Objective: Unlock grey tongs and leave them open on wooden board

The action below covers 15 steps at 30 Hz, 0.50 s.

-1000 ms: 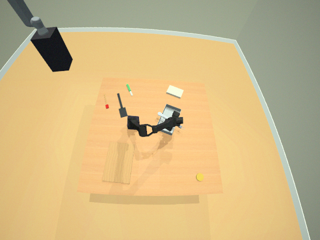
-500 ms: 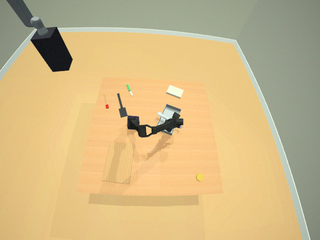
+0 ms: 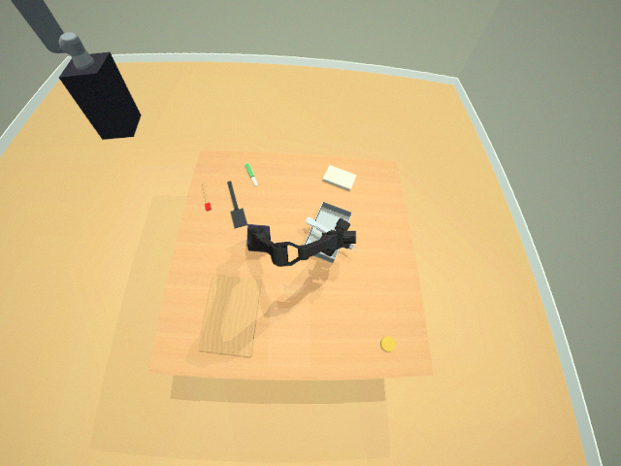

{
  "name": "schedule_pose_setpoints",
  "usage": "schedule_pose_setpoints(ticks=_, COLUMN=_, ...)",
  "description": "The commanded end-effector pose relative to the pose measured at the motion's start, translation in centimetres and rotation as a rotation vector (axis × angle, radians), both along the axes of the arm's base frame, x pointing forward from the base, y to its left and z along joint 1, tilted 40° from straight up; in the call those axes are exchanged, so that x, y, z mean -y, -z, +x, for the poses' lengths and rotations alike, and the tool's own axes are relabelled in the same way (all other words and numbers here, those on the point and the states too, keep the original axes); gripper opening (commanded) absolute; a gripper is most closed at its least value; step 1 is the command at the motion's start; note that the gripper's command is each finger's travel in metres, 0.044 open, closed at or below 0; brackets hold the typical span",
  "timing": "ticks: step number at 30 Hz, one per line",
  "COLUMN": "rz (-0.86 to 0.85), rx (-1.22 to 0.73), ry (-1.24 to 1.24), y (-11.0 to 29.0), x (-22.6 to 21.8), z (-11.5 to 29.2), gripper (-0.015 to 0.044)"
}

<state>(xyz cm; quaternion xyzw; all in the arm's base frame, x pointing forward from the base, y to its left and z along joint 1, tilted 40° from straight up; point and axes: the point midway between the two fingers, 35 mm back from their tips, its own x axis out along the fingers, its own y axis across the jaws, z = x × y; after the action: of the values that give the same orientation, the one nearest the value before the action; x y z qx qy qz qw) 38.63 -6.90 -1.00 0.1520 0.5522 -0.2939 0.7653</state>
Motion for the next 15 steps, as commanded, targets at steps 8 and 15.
schedule_pose_setpoints(ticks=8, rz=0.000, rx=-0.002, ry=-0.004, y=1.7, x=0.5, z=0.4, gripper=0.0260)
schedule_pose_setpoints(ticks=15, rz=0.000, rx=-0.002, ry=-0.004, y=2.8, x=0.9, z=0.6, gripper=0.0260)
